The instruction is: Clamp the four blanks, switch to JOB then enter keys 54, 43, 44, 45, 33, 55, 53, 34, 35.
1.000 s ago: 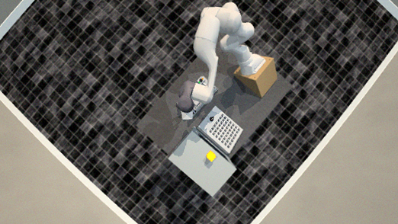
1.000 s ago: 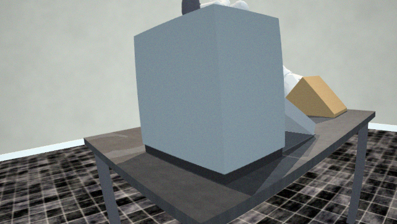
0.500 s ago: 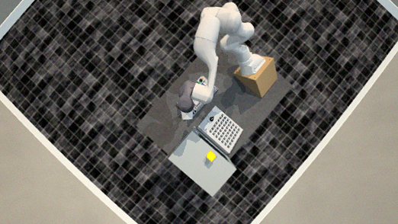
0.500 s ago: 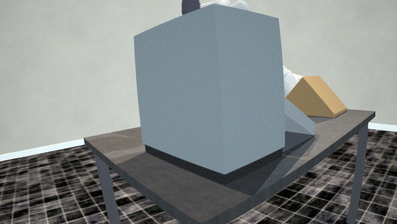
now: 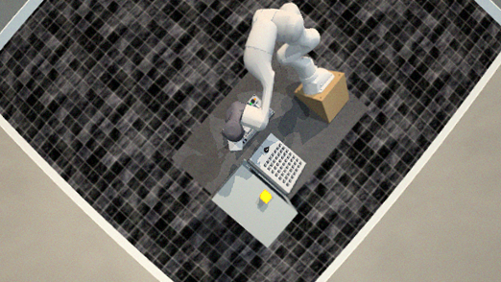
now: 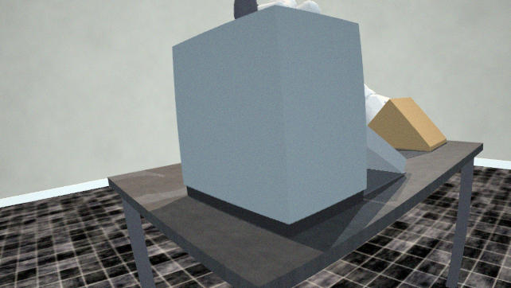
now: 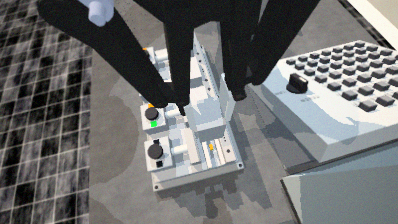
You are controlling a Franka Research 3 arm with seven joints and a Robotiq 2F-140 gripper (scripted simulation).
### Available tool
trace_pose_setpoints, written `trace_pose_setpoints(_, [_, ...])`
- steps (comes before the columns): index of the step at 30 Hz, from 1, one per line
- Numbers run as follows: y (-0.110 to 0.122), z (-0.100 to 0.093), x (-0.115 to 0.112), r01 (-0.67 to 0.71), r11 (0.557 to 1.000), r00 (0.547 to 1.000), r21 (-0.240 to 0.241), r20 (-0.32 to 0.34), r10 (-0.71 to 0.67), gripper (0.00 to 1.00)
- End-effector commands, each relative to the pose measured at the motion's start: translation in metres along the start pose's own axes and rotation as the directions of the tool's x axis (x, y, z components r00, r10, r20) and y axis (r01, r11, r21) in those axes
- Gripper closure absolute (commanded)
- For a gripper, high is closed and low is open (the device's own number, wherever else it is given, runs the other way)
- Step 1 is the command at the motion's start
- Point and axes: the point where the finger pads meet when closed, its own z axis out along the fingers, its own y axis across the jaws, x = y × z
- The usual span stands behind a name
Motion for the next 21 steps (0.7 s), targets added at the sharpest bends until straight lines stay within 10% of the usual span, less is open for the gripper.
trace_pose_setpoints(1, [-0.0017,-0.0028,0.0004,0.004,1.0,1.0,0.001,-0.003,-0.004,1.0])
trace_pose_setpoints(21, [-0.0006,-0.0025,-0.0006,0.009,1.0,1.0,0.001,-0.003,-0.009,1.0])
